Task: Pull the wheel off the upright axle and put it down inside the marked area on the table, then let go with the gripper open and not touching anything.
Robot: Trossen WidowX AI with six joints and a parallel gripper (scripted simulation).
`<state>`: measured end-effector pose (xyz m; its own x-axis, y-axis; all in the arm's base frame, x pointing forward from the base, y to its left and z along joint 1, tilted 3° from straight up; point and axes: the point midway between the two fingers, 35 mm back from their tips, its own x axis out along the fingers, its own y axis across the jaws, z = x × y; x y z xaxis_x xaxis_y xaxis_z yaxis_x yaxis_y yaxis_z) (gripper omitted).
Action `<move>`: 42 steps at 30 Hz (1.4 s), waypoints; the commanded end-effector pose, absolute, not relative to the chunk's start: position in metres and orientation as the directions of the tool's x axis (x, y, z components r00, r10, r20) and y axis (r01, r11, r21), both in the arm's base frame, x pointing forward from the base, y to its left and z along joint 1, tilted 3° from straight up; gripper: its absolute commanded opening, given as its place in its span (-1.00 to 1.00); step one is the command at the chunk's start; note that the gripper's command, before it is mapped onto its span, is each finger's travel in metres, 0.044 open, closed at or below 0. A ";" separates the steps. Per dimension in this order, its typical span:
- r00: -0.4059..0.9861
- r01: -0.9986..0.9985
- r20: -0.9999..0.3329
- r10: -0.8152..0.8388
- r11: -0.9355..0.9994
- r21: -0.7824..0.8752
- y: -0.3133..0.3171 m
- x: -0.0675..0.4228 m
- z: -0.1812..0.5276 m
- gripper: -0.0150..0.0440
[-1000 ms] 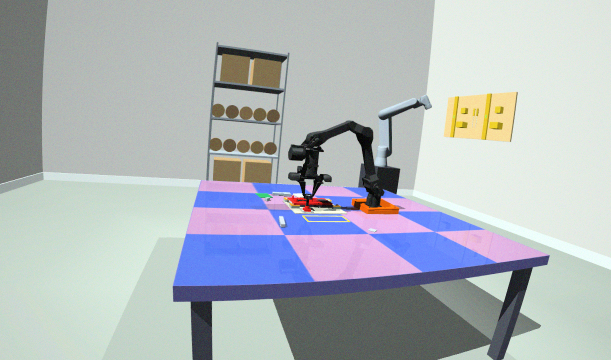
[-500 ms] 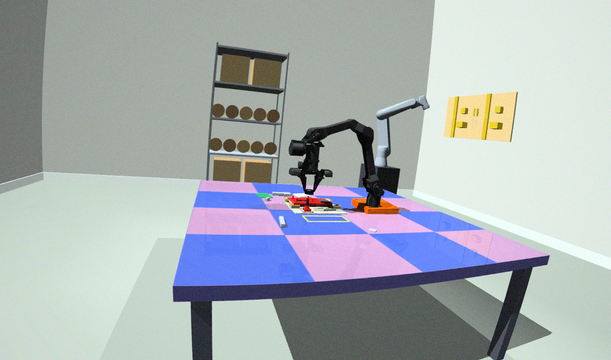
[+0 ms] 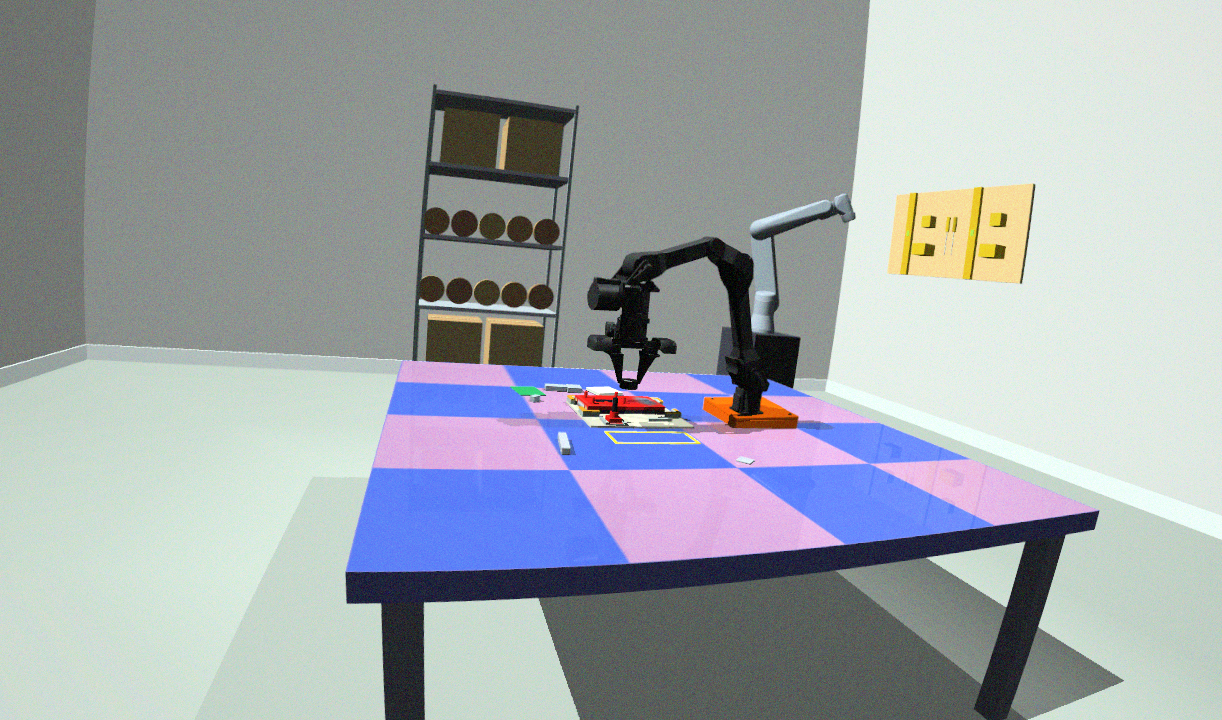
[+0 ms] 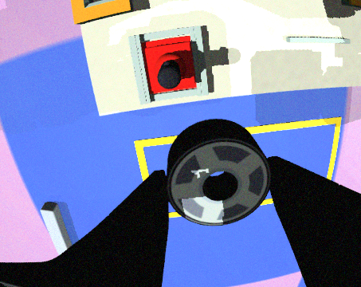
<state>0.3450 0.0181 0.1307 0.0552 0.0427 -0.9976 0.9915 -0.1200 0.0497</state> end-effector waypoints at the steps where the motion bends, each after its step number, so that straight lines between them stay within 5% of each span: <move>1: 0.063 0.991 -0.997 0.040 -0.124 0.058 0.034 0.339 0.134 -0.49; 21: 0.067 0.991 -0.997 0.046 -0.122 0.061 0.091 0.311 0.136 -0.49; 42: 0.067 0.991 -0.997 0.047 -0.122 0.061 0.095 0.318 0.055 -0.49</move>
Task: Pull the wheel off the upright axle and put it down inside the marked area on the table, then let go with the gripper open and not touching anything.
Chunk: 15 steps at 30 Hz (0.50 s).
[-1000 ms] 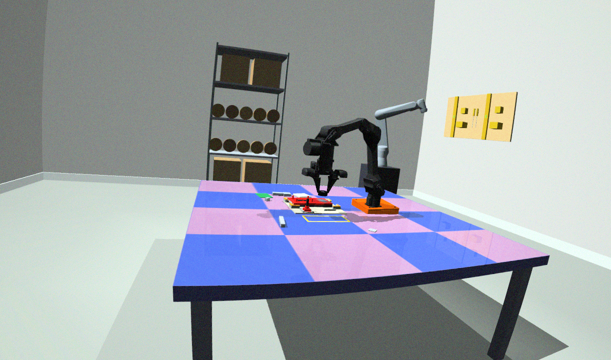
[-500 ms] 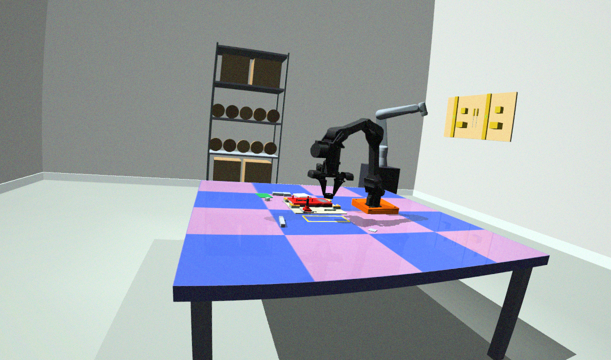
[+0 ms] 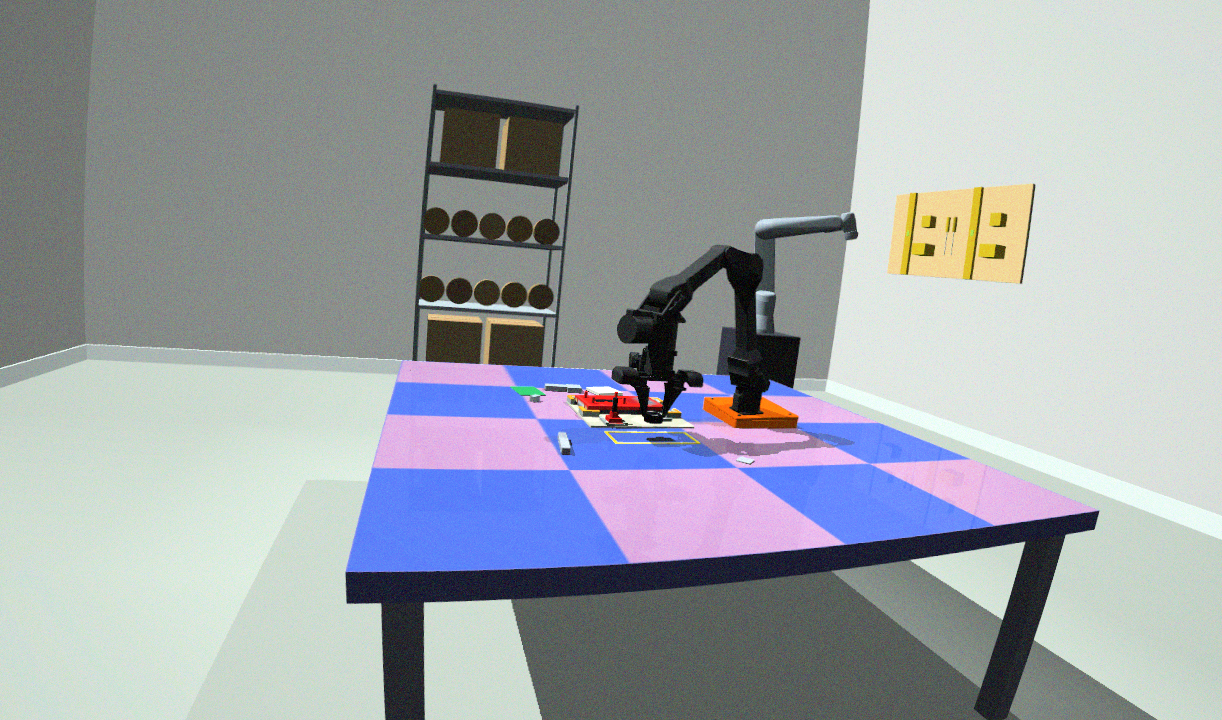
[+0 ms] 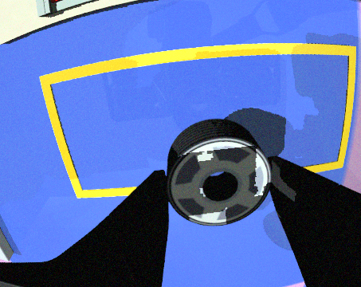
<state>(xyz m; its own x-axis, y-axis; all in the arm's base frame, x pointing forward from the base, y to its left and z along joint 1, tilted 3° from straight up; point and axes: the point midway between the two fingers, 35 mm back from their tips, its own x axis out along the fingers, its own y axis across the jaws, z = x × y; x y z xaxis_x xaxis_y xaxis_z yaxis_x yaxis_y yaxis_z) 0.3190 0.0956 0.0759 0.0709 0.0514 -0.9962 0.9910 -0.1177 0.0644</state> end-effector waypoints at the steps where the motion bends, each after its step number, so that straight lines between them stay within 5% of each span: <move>1: 0.067 0.991 -0.997 0.047 -0.122 0.061 0.096 0.318 0.050 -0.49; 8: 0.067 0.991 -0.997 0.046 -0.122 0.061 0.096 0.317 0.036 -0.49; 15: 0.059 0.992 -0.997 0.048 -0.118 0.053 0.096 0.317 0.040 0.13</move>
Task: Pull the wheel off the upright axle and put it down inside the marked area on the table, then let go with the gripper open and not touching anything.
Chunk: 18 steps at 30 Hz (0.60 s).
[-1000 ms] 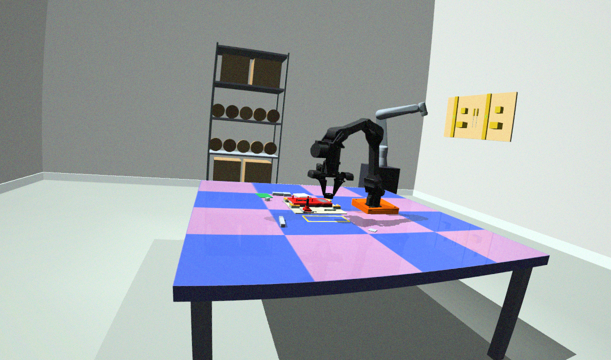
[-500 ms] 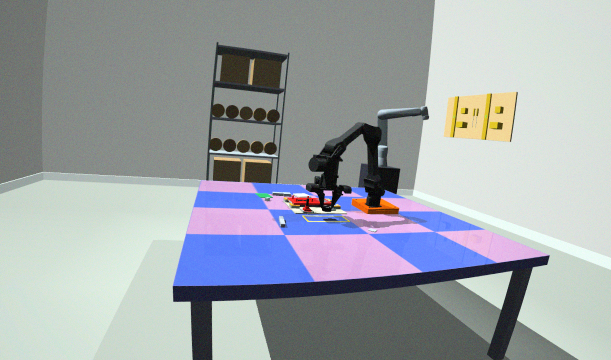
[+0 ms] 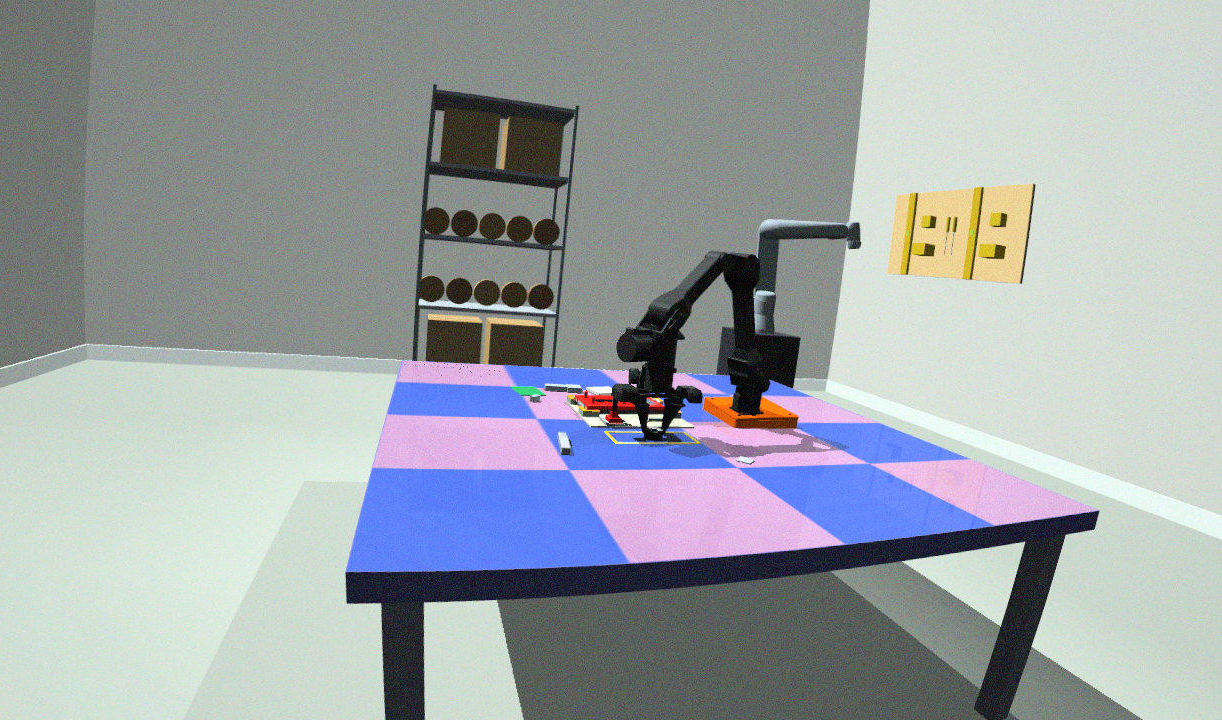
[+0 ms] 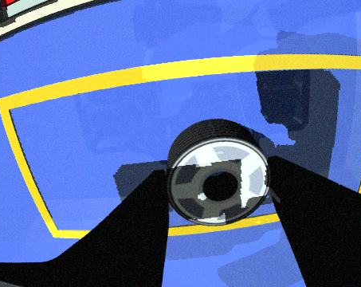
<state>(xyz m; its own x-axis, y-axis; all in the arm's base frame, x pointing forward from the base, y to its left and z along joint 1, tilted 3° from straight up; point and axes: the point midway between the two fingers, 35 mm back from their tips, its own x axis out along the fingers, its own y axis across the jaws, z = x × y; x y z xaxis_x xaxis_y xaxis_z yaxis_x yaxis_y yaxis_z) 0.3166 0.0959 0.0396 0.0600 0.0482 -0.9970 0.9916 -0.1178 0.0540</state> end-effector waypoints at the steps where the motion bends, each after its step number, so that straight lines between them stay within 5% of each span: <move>1: 0.059 0.992 -0.997 0.048 -0.118 0.053 0.096 0.317 0.040 0.22; 5: 0.059 0.992 -0.997 0.048 -0.118 0.053 0.096 0.317 0.046 0.53; 16: 0.067 0.991 -0.997 0.046 -0.122 0.061 0.093 0.313 0.100 0.53; 18: 0.069 0.991 -0.996 0.050 -0.121 0.062 0.093 0.309 0.096 0.70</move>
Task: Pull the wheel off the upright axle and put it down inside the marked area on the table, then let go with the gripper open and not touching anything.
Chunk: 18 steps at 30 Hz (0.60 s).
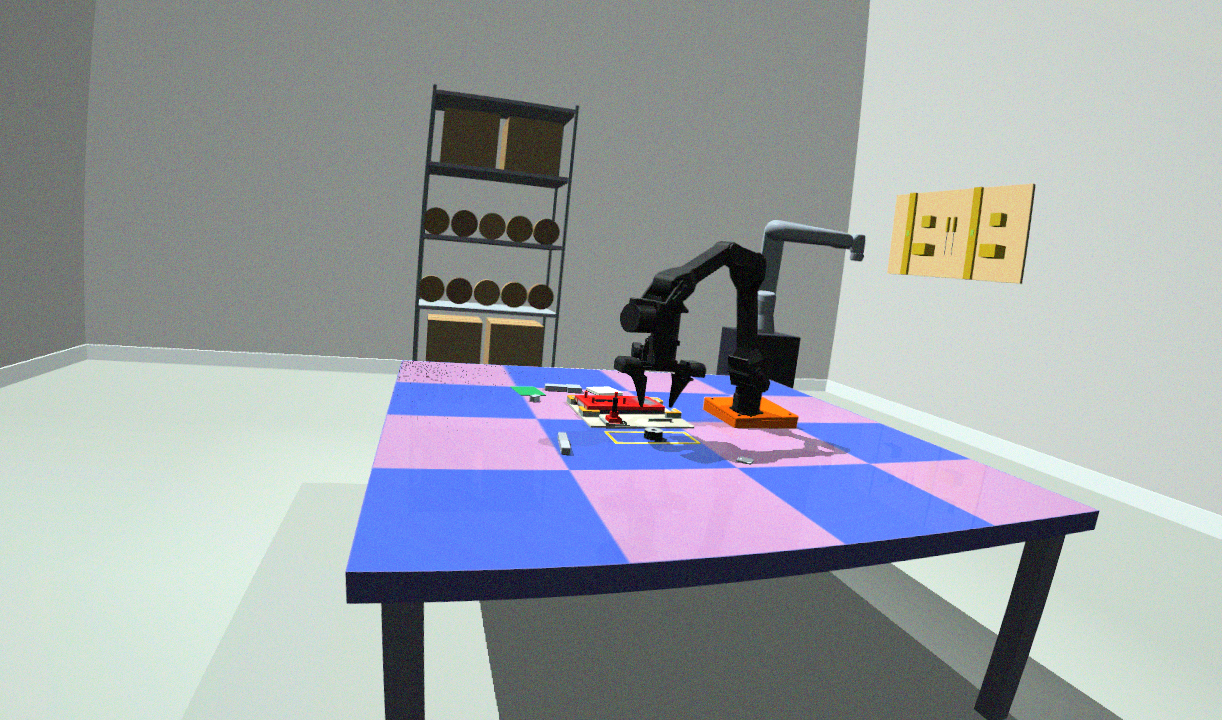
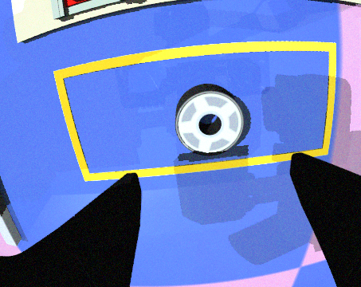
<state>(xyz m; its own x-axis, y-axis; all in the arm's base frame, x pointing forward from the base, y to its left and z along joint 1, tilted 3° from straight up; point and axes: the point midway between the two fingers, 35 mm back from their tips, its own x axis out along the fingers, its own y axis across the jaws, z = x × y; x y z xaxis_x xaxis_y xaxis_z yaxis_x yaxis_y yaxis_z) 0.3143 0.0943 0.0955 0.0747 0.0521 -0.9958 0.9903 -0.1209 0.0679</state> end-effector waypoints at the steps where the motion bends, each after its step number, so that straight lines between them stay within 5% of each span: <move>1: 0.068 0.991 -0.996 0.050 -0.121 0.062 0.090 0.303 0.100 0.79; 4: 0.065 0.991 -0.997 0.048 -0.121 0.059 0.083 0.279 0.115 1.00; 11: 0.060 0.991 -0.997 0.044 -0.122 0.054 0.066 0.227 0.137 1.00; 18: 0.060 0.991 -0.997 0.044 -0.122 0.054 0.066 0.225 0.137 1.00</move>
<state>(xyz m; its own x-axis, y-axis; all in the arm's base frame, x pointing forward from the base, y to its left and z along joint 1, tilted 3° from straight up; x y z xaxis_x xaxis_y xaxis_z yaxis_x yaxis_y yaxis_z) 0.2299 0.0675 0.1368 0.0634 0.0481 -0.9968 0.9904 -0.1264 0.0569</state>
